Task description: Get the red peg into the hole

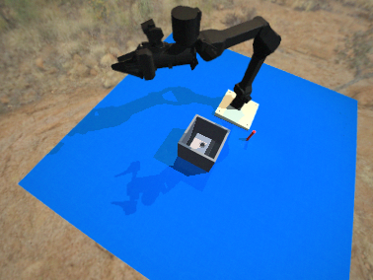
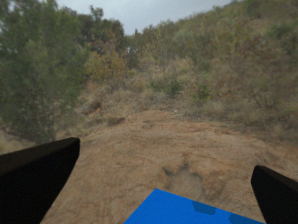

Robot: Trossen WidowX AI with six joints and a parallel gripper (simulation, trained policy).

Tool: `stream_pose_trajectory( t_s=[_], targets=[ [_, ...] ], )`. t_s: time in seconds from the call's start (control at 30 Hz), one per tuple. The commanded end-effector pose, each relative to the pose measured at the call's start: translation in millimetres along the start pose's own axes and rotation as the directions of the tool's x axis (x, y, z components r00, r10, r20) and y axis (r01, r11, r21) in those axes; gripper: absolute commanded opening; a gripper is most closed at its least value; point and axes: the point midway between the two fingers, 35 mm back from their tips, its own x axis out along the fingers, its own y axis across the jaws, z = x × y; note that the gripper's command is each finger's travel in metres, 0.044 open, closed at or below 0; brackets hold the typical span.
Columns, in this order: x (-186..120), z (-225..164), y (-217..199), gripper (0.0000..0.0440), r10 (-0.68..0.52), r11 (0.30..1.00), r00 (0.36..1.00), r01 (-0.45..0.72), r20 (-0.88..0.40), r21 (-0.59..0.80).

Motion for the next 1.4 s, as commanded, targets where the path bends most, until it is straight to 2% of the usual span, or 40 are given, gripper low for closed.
stream_pose_trajectory(
  t_s=[0.0,0.33,0.67,1.0,1.37],
  targets=[
    [-15,-11,20,0.044,0.051,0.998,0.997,-0.048,-0.052,0.049],
    [-68,-44,70,0.0439,0.181,0.97,0.961,-0.139,-0.211,0.201],
    [-128,-82,99,0.044,0.278,0.931,0.878,-0.146,-0.39,0.334],
    [-189,-125,108,0.044,0.324,0.909,0.747,-0.078,-0.58,0.409],
    [-259,-170,102,0.044,0.32,0.911,0.552,0.044,-0.77,0.41]
  ],
)
